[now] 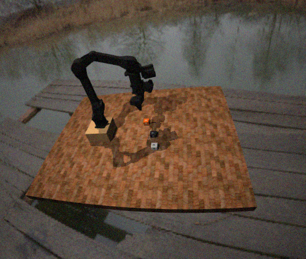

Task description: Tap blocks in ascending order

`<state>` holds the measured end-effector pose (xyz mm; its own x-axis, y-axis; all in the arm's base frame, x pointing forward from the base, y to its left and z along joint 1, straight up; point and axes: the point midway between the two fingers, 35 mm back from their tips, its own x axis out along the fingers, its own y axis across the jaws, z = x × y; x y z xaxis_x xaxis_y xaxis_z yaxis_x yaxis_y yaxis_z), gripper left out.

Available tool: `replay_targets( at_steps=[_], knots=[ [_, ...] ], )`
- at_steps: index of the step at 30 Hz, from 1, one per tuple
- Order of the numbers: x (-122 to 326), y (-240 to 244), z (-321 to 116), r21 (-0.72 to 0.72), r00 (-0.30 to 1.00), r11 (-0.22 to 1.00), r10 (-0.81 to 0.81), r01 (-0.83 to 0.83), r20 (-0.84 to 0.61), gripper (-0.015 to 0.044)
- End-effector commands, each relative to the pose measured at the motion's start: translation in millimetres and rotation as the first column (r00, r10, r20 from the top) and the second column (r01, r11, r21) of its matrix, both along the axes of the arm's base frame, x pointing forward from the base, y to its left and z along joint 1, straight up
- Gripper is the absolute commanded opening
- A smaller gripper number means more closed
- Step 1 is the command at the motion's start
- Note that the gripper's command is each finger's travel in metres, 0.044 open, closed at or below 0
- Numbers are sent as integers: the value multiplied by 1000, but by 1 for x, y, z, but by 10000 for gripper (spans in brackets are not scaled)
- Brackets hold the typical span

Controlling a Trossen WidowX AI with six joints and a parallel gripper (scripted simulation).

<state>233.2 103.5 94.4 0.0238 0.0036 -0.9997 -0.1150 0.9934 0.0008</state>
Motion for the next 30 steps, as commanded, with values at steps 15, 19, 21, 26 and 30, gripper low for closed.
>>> replay_targets(
  at_steps=[15, 19, 21, 26, 30],
  knots=[
    [38, -47, 2, 4, 1000, 1000, -12, 12, 6, 400],
    [66, -100, 4, 0, 1000, 1000, -14, 14, 12, 400],
    [77, -128, 4, -7, 1000, 1000, -11, 11, 10, 400],
    [88, -182, 3, -18, 1000, 1000, -6, 6, 4, 400],
    [88, -182, 3, -18, 1000, 1000, -6, 6, 4, 400]
  ],
)
